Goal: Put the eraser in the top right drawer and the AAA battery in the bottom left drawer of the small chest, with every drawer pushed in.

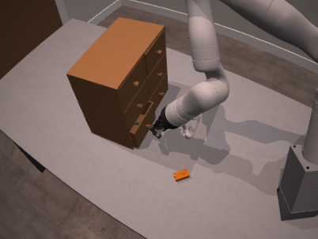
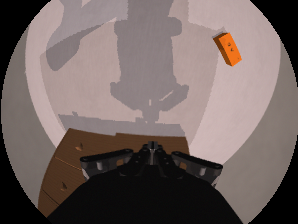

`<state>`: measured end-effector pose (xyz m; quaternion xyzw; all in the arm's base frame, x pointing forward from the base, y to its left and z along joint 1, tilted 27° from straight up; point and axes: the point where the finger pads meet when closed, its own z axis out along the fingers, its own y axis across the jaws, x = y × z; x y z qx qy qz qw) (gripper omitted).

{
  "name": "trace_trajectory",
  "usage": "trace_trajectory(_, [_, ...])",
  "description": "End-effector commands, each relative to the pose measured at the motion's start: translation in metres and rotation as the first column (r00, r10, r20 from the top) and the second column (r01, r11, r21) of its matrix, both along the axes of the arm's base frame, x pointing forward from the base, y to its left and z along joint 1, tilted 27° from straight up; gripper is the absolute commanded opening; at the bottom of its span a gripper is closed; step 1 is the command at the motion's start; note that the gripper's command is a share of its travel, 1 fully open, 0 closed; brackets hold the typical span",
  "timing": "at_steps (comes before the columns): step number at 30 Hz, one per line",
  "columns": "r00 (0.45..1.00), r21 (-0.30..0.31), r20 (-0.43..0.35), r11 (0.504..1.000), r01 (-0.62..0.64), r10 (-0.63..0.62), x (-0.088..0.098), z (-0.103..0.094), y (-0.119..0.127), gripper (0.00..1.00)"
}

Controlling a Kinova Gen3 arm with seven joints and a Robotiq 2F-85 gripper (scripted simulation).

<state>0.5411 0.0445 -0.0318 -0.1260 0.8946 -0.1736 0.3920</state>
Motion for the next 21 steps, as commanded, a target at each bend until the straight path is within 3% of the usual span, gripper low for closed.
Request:
trace_trajectory(1, [1.000,-0.002,0.007,1.000,0.006,-0.006,0.007,0.004,-0.002,0.00])
trace_trajectory(21, [1.000,-0.003,0.012,1.000,0.006,-0.006,0.017,0.007,-0.001,0.00])
